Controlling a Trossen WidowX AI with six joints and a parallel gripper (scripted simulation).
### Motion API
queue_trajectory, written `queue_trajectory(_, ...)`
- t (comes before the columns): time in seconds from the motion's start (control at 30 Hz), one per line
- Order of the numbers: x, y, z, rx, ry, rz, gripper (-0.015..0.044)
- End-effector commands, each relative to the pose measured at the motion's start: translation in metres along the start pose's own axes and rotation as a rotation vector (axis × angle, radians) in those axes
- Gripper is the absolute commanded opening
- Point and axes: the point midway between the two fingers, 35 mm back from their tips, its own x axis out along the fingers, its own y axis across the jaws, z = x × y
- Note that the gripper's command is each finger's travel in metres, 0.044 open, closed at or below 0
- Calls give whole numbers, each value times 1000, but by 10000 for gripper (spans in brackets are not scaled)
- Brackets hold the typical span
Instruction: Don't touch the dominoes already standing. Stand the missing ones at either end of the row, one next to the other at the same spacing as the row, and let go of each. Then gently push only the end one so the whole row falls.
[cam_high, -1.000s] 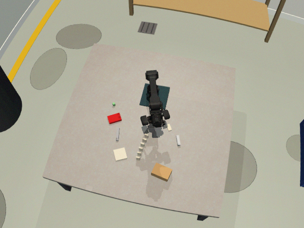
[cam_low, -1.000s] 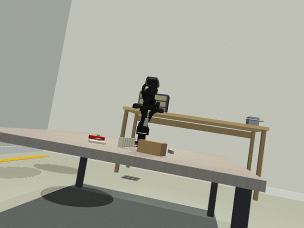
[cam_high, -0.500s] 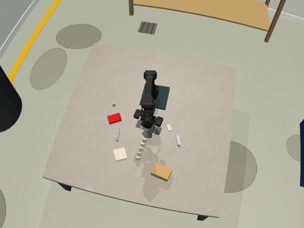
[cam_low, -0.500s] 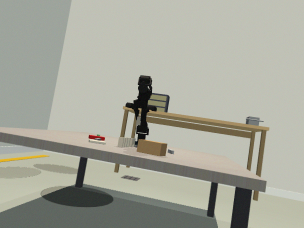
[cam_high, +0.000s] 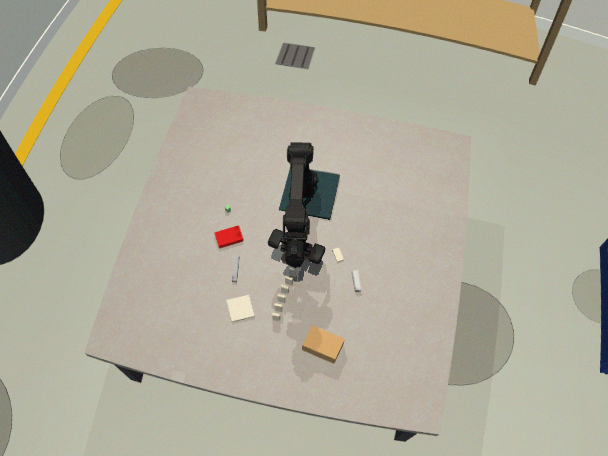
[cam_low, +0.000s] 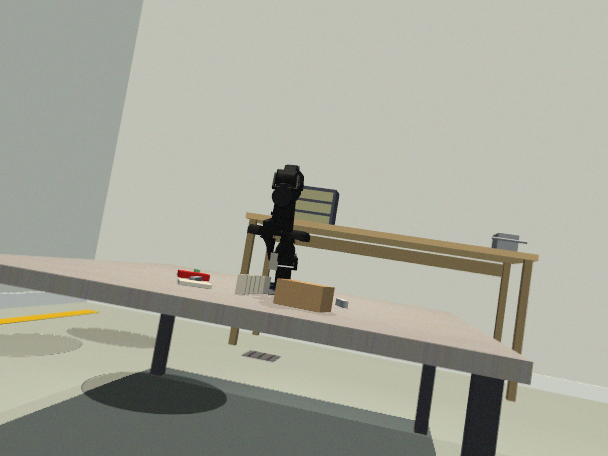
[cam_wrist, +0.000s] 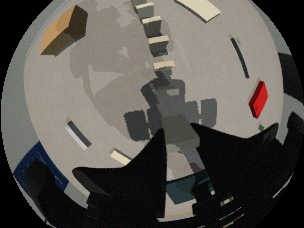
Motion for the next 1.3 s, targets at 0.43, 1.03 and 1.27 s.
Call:
queue_trajectory(0.43, 67, -3, -9, -3, 5, -1, 107)
queue_trajectory(1.03, 67, -3, -9, -3, 5, -1, 291)
queue_trajectory(1.27, 67, -3, -9, -3, 5, -1, 440)
